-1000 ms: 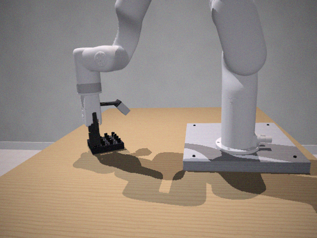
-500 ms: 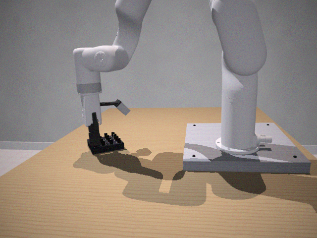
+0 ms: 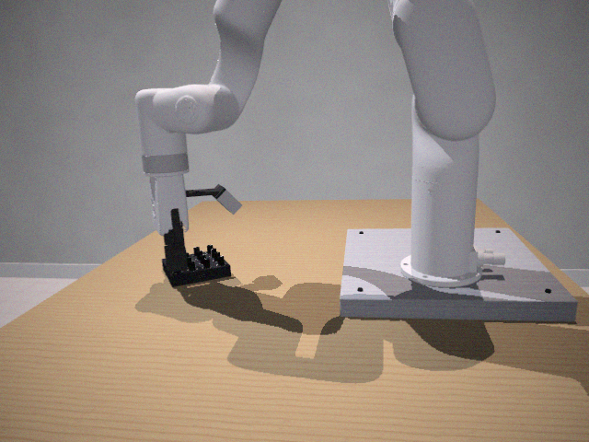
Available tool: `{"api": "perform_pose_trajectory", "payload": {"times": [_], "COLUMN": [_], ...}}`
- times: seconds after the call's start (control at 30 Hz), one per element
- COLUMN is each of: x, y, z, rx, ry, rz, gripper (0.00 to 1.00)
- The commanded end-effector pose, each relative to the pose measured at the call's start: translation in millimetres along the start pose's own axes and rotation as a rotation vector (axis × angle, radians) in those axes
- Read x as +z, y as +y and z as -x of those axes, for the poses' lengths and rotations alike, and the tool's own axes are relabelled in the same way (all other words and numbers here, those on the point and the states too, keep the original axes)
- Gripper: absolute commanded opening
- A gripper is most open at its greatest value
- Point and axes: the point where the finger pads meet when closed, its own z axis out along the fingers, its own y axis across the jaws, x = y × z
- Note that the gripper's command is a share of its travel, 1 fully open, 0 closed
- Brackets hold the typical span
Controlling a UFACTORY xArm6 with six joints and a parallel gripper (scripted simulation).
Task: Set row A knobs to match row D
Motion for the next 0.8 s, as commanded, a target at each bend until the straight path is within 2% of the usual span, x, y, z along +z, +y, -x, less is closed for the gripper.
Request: {"api": "perform_pose_trajectory", "payload": {"times": [0.0,0.43,0.77], "x": [-1,-2,-17], "y": [-1,-1,-1], "z": [1,1,1], "rx": [0.000,0.000,0.000], "ry": [-0.003,-0.003,-0.003], "rz": [-0.002,-0.002,-0.002], "gripper": [0.19,0.19,0.19]}}
